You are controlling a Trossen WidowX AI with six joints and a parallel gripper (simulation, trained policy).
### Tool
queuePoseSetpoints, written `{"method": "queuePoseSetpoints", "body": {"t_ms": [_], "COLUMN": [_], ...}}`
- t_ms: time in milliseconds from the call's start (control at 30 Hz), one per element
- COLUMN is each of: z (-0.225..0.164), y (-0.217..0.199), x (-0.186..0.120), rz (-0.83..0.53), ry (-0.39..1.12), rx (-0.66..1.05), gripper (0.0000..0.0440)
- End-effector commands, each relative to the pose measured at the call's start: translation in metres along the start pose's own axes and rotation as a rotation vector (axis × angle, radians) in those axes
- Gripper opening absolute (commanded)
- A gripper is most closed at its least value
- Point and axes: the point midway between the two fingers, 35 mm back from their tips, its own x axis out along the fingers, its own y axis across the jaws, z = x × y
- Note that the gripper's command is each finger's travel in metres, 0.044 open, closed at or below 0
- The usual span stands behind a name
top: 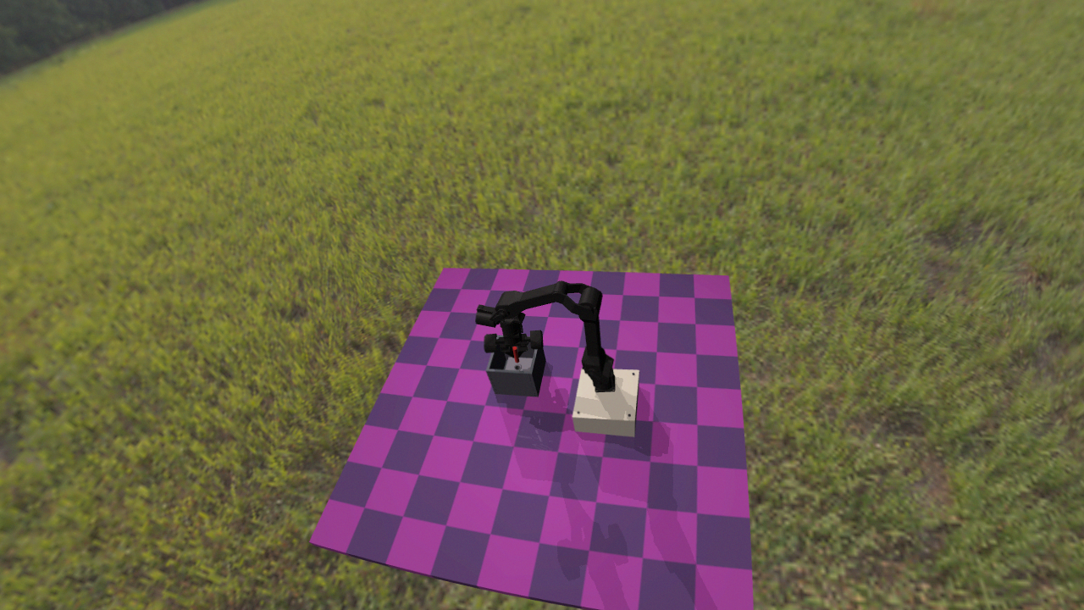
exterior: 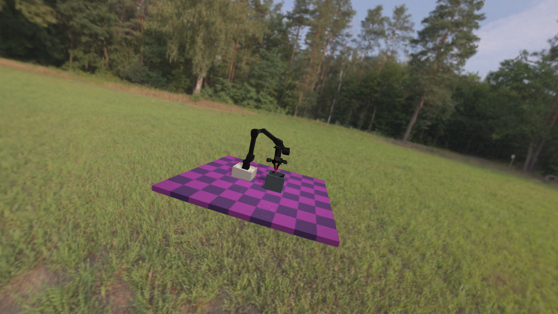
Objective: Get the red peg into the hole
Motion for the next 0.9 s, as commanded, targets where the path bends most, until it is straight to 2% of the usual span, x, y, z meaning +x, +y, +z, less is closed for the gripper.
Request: {"method": "queuePoseSetpoints", "body": {"t_ms": [0,867], "z": [0.005,0.028], "y": [0.000,0.008], "x": [0.009,0.072], "rz": [-0.014,-0.030], "ry": [0.007,0.043], "rx": [-0.002,-0.023], "gripper": [0.0000,0.0000]}}
